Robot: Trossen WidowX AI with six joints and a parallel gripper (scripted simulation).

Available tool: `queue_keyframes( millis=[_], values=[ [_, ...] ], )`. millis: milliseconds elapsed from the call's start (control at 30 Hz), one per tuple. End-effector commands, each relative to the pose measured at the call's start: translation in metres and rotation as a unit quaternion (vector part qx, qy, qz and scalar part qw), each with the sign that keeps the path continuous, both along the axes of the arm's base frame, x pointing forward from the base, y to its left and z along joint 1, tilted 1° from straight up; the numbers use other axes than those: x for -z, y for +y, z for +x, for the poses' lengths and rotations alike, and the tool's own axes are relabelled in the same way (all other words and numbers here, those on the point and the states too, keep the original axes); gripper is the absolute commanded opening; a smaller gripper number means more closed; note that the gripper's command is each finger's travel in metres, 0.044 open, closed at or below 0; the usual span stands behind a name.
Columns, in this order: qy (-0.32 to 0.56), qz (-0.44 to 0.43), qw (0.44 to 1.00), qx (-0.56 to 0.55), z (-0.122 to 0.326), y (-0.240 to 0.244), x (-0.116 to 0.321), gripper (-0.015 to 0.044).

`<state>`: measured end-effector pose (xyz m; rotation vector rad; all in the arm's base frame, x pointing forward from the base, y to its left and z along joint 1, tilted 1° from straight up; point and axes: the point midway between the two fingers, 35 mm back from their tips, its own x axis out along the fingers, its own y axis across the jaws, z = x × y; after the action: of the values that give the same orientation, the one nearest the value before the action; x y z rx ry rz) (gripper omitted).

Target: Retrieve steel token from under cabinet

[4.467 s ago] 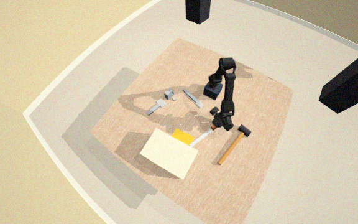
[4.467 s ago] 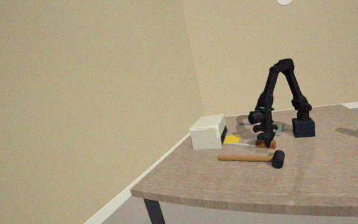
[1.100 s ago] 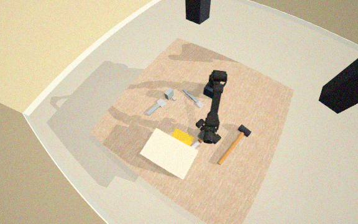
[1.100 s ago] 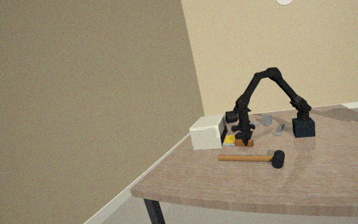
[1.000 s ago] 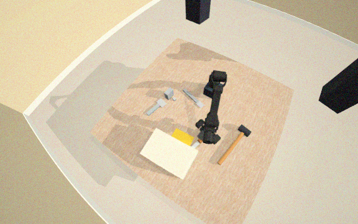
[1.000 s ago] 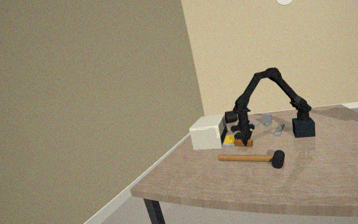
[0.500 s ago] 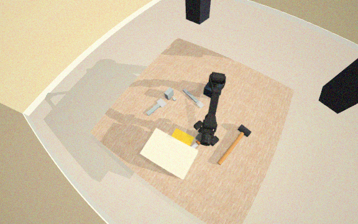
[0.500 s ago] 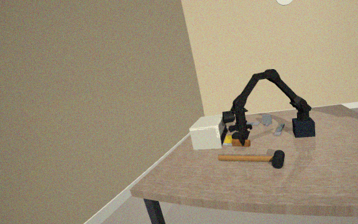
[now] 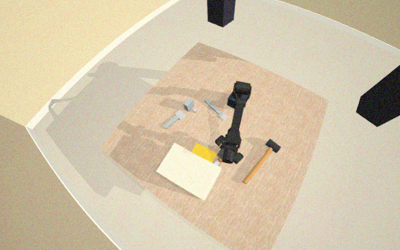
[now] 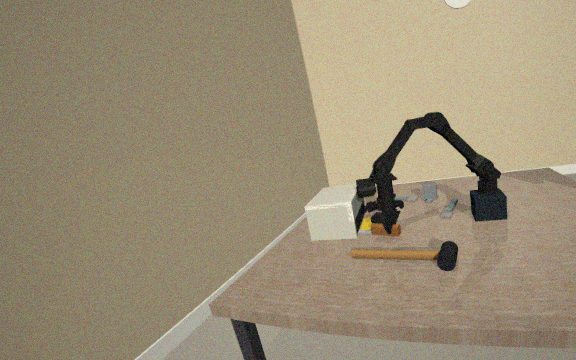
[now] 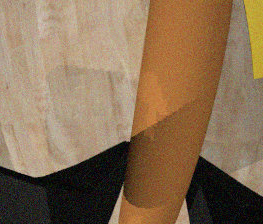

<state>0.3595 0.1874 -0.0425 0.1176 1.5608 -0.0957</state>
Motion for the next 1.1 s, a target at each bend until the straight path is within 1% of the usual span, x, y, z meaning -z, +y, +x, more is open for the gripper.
queue_keyframes(
  millis=[0,1067],
  values=[
    [0.001,-0.001,1.000,0.001,0.000,-0.007,0.001,0.0000],
    [0.001,-0.002,1.000,0.001,-0.005,-0.037,0.002,0.0000]
  ],
)
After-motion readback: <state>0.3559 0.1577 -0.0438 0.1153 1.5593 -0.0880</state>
